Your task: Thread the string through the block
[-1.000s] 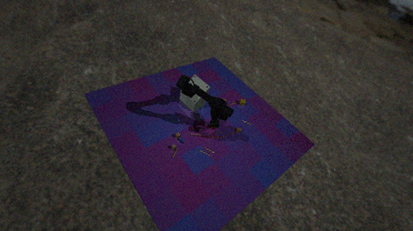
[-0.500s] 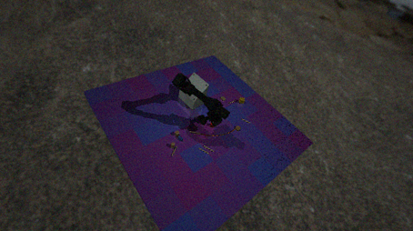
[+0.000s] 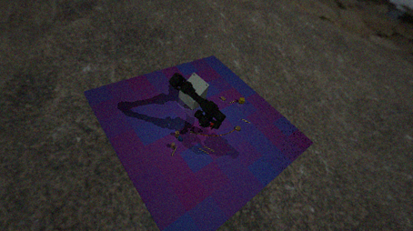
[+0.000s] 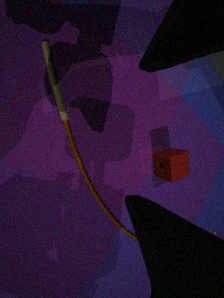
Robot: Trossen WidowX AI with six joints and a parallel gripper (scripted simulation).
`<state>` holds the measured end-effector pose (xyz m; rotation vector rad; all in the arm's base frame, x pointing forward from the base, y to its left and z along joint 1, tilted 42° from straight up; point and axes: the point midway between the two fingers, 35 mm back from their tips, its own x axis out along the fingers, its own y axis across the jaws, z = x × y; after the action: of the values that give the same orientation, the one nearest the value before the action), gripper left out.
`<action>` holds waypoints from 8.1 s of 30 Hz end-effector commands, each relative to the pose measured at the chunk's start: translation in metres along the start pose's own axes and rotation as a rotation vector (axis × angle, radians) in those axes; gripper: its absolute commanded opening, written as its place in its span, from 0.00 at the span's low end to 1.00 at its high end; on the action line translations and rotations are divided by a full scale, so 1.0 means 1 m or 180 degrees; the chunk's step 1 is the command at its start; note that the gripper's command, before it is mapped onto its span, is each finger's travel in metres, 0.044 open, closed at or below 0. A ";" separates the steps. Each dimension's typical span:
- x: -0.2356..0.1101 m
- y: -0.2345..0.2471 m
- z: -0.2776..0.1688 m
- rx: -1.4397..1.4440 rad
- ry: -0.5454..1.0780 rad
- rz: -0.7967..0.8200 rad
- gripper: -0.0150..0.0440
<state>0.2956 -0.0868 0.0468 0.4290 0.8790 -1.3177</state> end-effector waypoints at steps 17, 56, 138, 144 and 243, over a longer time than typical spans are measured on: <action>-0.010 -0.016 0.047 0.3767 -0.0053 0.0113 1.00; 0.009 -0.014 0.048 0.3768 -0.0051 0.0112 0.46; 0.008 -0.014 0.049 0.3785 -0.0061 0.0120 0.25; 0.000 -0.015 0.049 0.3785 -0.0061 0.0120 0.25; -0.011 0.059 0.036 -0.5337 -0.0128 -0.0026 0.25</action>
<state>0.3600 -0.0926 0.0681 -0.8228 1.5600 -0.3268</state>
